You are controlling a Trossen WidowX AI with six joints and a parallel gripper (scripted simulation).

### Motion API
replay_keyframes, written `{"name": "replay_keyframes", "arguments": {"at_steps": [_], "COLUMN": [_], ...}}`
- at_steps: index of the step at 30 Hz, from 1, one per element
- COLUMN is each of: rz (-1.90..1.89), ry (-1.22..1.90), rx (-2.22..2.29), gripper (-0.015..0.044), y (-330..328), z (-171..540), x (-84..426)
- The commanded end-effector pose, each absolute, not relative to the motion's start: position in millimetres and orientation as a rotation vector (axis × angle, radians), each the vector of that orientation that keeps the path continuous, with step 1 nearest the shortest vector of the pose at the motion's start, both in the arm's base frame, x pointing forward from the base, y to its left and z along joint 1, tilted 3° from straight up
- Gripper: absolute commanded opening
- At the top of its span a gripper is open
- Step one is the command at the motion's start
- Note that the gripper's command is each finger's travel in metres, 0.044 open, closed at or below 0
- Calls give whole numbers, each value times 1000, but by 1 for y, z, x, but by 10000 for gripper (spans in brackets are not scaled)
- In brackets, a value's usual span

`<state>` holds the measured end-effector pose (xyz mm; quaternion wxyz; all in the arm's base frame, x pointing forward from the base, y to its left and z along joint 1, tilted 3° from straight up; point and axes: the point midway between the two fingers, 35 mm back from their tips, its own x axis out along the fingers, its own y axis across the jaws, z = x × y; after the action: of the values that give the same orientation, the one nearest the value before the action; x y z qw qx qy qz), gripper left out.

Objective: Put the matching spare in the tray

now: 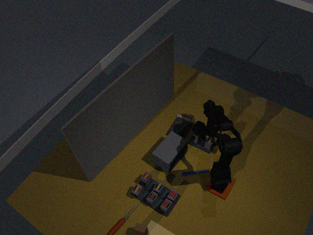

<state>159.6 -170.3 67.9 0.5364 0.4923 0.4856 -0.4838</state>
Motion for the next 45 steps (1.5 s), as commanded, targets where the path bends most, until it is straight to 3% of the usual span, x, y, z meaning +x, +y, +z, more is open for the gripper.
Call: {"name": "replay_keyframes", "arguments": {"at_steps": [1,16,21,28,33,45], "rz": [-1152,-1152,-1153,-1153,-1153,-1153], "ry": [1164,1164,1164,1164,1164,1164], "rx": [1180,1180,1174,1174,1174,1175], "gripper": [300,300,169,122,0,0], "y": [-168,-167,-168,-168,-168,-169], "z": [60,54,55,55,55,73], "x": [159,158,158,158,158,159]}}
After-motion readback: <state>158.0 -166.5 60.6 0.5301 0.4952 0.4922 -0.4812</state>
